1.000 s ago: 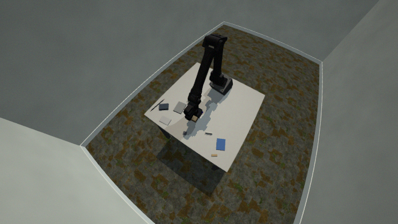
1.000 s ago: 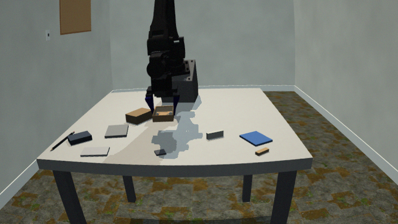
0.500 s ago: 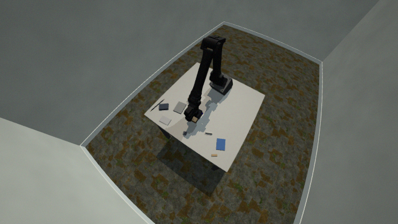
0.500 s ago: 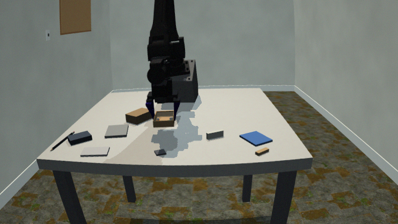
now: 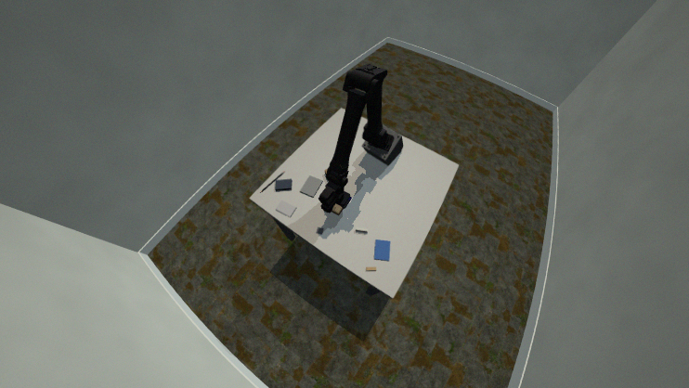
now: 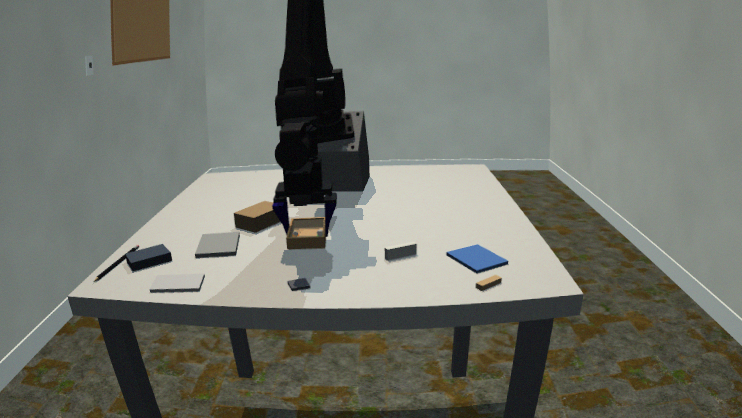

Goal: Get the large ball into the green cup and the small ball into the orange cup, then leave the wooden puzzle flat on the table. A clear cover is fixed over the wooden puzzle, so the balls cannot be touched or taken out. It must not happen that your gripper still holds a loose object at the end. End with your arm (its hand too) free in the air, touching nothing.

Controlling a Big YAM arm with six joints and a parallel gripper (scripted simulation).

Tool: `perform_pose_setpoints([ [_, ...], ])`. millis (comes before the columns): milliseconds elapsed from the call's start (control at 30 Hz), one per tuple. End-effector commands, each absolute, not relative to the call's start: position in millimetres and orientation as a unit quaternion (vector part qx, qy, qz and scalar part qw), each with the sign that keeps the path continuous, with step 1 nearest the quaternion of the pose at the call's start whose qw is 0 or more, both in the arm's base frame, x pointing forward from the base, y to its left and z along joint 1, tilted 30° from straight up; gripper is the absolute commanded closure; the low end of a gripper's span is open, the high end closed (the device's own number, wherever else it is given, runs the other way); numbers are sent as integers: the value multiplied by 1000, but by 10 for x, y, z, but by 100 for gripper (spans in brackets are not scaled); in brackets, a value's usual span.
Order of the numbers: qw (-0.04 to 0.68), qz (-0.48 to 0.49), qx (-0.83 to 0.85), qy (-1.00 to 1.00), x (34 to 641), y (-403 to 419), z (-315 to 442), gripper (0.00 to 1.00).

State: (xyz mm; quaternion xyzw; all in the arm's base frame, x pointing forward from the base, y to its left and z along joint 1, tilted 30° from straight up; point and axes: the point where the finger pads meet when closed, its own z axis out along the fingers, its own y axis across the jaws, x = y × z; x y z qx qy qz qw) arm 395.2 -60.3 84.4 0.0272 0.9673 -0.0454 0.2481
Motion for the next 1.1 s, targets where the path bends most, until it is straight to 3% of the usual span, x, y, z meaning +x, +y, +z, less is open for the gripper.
perform_pose_setpoints([
  [0,261,-49,25,964,4035,-657,871,30],
  [1067,269,-50,25,962,4143,-679,778,30],
])
